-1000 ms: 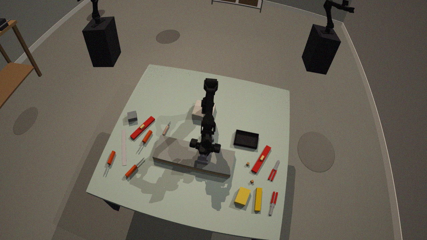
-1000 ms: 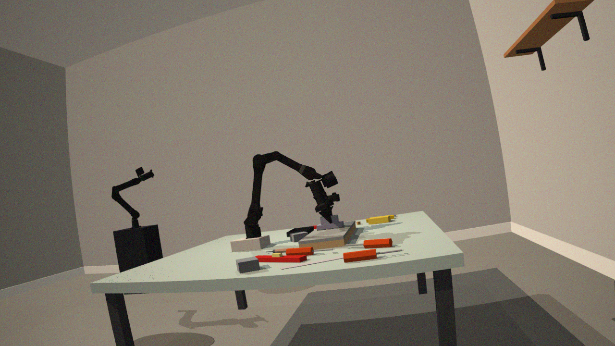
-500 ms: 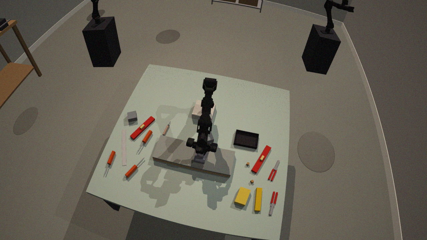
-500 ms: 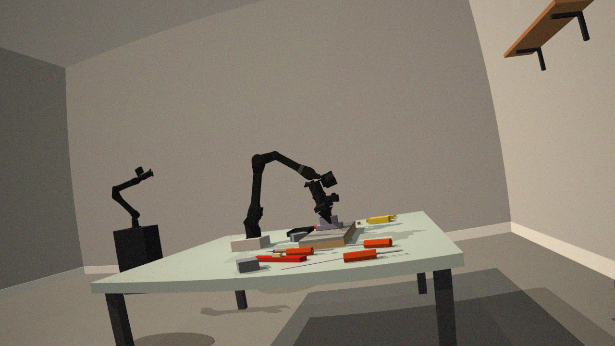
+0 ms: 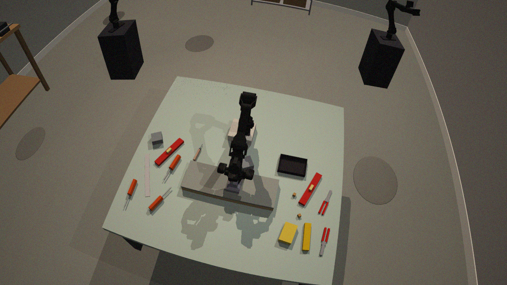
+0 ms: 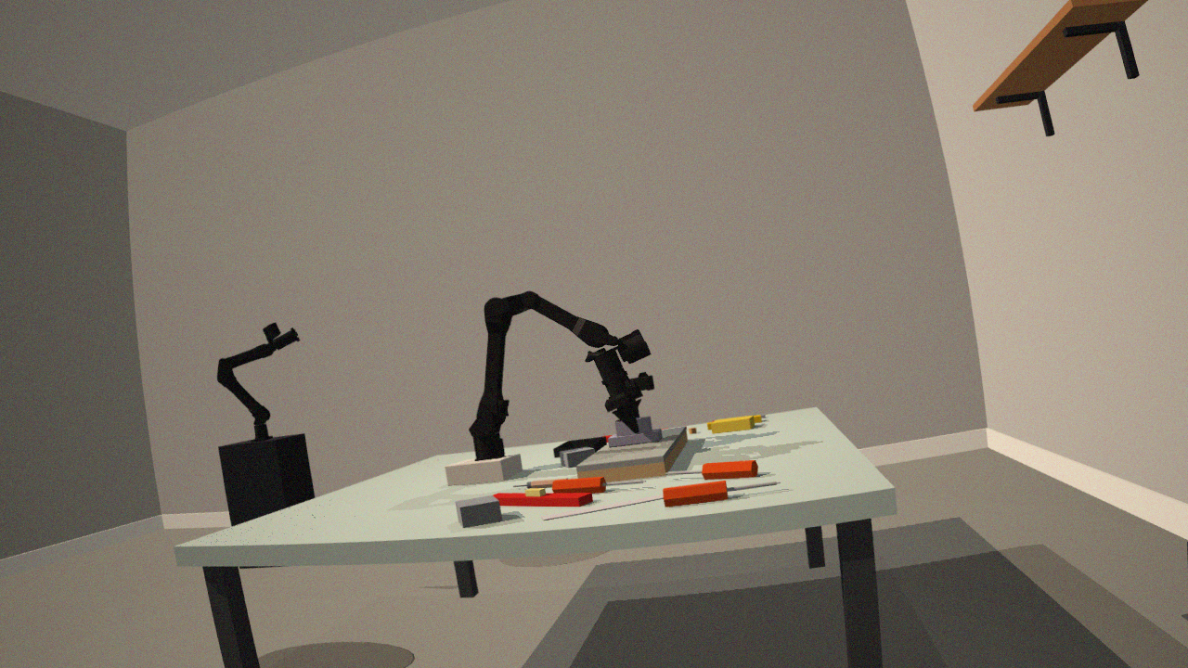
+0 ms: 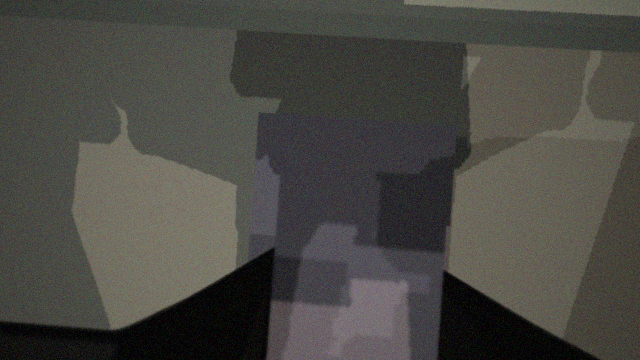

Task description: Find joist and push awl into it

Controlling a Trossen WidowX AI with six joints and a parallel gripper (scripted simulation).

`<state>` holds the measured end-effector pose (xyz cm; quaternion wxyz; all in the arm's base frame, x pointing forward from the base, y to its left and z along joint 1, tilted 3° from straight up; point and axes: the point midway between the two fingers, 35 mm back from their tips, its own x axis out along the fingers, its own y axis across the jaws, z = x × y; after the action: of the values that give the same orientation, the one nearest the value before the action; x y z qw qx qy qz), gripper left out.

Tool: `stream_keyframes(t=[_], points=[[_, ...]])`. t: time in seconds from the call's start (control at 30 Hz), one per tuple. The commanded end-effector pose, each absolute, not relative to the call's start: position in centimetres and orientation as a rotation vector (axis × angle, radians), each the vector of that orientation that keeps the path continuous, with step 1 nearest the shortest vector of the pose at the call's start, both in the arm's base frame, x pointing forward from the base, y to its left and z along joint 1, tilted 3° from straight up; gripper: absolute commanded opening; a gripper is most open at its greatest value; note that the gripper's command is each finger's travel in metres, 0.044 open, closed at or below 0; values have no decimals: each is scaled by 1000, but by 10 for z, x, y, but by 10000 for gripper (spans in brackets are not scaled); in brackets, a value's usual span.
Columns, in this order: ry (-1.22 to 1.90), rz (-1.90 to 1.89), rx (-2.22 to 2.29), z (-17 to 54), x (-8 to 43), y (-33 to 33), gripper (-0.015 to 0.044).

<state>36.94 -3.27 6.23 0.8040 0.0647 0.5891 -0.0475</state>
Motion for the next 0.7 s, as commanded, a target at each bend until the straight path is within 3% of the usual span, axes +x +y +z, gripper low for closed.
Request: stream_keyframes(t=[0.0,0.67], points=[[1262,-105,137,62,368,-41,0],[1262,-107,135,60,364,-70,0]])
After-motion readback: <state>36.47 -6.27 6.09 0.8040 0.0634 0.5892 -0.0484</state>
